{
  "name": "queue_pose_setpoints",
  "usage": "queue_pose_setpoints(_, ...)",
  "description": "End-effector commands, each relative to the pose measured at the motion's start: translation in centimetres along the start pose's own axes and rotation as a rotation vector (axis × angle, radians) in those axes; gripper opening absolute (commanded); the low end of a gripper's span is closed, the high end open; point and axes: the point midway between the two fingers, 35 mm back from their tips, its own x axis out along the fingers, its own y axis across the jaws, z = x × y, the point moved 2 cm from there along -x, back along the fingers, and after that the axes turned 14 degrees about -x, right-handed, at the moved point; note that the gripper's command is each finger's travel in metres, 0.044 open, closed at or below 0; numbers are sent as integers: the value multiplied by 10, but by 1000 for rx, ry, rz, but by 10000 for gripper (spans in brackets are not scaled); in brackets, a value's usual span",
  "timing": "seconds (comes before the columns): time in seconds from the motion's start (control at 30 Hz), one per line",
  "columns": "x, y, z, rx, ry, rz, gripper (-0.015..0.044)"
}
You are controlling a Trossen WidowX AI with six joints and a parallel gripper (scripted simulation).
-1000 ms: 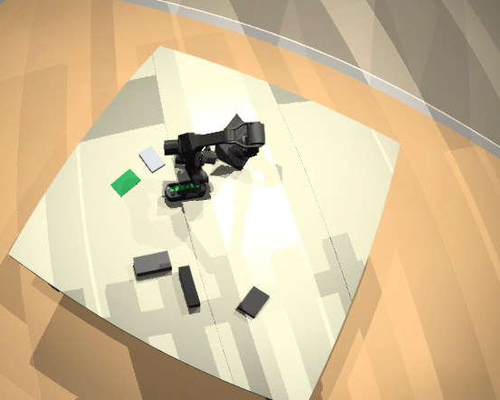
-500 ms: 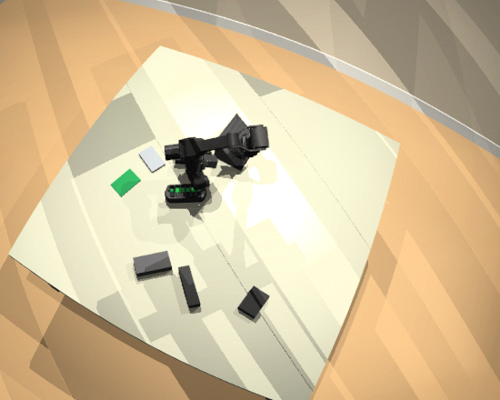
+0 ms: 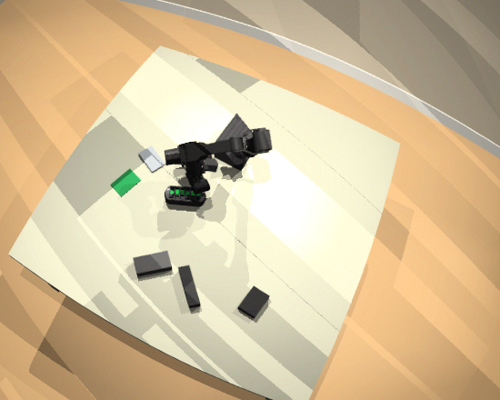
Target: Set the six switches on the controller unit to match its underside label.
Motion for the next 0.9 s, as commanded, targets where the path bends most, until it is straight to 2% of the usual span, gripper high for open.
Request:
queue_pose_setpoints(0.0, 2, -7, -5, -14, 5, -2, 0)
queue_pose_setpoints(0.27, 4, -14, -11, -15, 5, -3, 0)
queue_pose_setpoints(0.57, -69, 41, 15, -12, 7, 6, 0)
queue_pose_setpoints(0.77, -70, 42, 15, -23, 5, 5, 0)
queue_pose_setpoints(0.87, -71, 41, 10, -175, -9, 18, 0)
